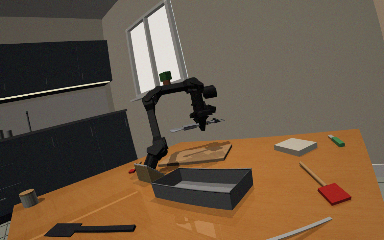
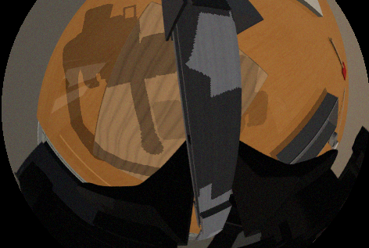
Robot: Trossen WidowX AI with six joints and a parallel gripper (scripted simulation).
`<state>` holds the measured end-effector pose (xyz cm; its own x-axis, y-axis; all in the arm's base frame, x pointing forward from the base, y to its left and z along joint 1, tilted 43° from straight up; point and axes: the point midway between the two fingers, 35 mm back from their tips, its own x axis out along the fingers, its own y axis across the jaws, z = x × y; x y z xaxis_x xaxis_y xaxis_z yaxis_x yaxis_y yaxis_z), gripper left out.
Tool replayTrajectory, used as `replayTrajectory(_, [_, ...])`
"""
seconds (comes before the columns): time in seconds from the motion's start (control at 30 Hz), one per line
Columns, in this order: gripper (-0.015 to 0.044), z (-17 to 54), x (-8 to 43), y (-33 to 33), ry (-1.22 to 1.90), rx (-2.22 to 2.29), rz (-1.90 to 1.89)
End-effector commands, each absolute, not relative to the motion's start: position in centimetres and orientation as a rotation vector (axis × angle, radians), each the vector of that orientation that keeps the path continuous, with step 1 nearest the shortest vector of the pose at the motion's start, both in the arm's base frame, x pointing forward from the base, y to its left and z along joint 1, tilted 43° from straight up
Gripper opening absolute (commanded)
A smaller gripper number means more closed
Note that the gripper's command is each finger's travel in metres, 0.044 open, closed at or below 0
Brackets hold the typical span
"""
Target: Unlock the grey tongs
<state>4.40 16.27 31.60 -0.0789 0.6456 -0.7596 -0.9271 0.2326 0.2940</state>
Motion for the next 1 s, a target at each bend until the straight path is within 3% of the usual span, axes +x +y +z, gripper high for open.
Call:
replayTrajectory(0.0, [-0.0150,32.1,3.5,15.9,0.974,-0.341,1.341])
replayTrajectory(0.37, [-0.0150,33.2,0.6,14.6,1.025,-0.229,1.335])
replayTrajectory(0.97, [-0.0150,33.5,0.7,13.8,0.898,-0.090,1.327])
